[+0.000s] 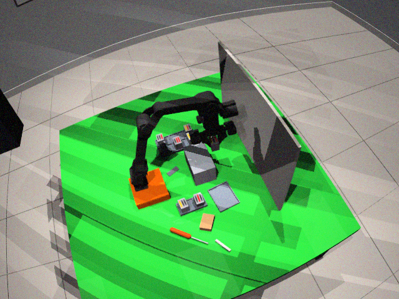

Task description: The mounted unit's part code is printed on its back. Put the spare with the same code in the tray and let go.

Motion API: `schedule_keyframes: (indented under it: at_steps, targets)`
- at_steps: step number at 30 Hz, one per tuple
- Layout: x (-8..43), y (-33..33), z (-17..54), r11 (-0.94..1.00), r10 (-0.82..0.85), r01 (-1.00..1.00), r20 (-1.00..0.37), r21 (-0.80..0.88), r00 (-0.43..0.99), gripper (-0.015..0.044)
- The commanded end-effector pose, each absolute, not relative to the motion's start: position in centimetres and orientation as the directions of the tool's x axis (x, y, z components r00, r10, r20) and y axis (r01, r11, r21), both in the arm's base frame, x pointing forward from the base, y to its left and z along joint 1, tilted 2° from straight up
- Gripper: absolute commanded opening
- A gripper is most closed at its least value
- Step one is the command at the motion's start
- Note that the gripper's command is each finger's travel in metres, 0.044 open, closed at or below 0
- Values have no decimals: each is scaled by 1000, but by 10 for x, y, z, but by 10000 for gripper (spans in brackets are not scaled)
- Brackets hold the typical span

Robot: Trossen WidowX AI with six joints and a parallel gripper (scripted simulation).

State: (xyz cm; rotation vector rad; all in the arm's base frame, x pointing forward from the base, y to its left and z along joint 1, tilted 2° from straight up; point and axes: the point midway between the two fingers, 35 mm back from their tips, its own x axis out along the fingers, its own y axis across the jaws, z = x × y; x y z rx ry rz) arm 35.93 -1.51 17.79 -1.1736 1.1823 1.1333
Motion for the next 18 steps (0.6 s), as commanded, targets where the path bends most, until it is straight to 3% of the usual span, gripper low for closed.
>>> schedule_keyframes:
  at_steps: [1, 18]
  targets:
    - [362, -35, 178, 49, 23, -997, -998, -55, 56, 0]
    - [350, -142, 173, -22, 19, -999, -999, -46, 46, 0]
